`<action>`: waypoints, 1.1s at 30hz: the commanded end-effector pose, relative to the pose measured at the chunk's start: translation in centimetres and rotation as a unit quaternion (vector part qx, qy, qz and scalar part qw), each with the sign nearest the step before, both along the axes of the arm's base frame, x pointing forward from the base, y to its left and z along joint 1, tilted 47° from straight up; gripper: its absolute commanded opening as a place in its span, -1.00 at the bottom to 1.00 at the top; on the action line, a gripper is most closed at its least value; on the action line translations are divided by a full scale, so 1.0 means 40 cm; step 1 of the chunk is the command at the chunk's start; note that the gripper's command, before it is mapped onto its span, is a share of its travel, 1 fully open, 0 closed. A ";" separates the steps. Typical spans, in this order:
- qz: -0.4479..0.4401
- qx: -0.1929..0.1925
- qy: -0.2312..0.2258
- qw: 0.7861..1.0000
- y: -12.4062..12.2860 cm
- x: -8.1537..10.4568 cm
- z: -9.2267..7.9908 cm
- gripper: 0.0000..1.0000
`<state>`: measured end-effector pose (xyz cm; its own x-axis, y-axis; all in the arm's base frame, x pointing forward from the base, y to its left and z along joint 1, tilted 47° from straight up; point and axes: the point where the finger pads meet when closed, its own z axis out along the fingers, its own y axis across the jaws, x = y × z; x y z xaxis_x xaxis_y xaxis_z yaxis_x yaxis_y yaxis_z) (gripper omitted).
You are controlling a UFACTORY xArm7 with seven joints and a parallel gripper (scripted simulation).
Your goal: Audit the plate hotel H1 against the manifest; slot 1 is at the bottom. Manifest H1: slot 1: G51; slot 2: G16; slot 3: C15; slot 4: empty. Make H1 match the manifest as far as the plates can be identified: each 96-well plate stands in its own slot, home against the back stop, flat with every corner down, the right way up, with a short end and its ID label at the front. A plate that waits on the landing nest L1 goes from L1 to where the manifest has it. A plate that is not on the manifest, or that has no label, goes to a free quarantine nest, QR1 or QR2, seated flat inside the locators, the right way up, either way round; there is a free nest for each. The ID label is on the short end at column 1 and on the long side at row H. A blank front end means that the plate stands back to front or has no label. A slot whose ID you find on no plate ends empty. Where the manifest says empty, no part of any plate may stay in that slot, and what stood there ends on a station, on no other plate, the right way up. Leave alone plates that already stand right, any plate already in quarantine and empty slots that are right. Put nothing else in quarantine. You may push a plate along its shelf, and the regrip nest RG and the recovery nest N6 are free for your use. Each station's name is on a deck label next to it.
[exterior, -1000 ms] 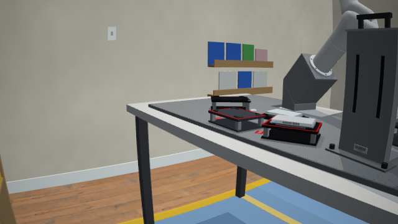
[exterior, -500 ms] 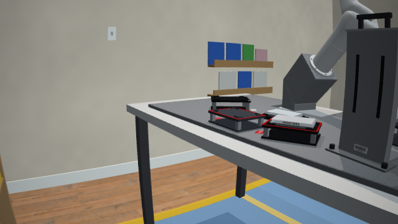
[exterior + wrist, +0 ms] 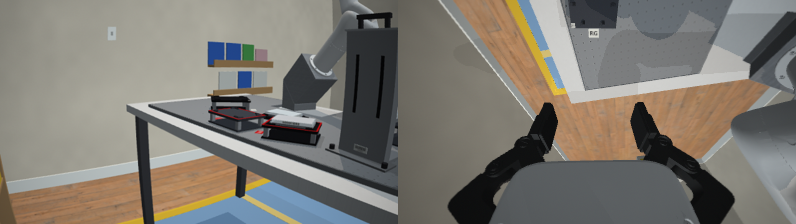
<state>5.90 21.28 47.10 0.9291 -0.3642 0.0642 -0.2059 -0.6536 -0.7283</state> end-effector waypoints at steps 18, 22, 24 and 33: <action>0.000 0.001 -0.001 1.000 0.055 0.025 -0.053 1.00; 0.000 0.001 -0.001 1.000 0.066 0.030 -0.064 1.00; 0.000 0.001 -0.001 1.000 0.071 0.032 -0.070 1.00; 0.000 0.001 -0.001 1.000 0.091 0.041 -0.090 1.00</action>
<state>7.39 24.49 43.79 0.9291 -0.3642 0.0643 -0.2058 -0.6536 -0.7284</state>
